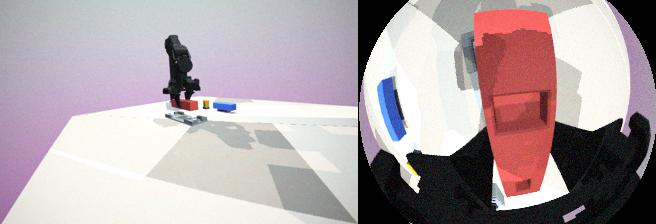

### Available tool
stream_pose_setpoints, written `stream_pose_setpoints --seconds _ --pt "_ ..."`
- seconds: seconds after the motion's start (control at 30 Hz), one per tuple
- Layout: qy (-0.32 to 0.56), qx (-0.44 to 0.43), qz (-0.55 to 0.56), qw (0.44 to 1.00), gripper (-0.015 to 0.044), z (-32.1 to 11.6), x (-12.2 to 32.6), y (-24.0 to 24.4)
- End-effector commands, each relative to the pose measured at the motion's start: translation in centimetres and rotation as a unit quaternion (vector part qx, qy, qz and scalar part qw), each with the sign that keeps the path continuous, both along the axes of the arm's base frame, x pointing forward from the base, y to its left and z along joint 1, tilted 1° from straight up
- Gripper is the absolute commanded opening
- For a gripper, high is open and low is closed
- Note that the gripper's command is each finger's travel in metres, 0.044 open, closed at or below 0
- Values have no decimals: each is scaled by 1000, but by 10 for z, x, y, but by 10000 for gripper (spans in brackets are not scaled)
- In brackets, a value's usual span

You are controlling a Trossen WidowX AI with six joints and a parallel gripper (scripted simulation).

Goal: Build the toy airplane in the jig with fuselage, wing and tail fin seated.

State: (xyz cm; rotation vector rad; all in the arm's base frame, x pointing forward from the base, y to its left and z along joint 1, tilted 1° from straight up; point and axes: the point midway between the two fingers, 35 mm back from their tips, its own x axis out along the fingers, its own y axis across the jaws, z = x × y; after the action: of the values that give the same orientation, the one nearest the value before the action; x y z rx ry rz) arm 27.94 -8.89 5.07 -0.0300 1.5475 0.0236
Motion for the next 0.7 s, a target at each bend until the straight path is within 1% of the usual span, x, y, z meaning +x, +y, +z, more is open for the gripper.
stream_pose_setpoints --seconds 0.0,0.67 --pt "3 -1 3 1000 196 -6 -1 0" --pt "3 -1 3 1000 196 -36 -1 -1"
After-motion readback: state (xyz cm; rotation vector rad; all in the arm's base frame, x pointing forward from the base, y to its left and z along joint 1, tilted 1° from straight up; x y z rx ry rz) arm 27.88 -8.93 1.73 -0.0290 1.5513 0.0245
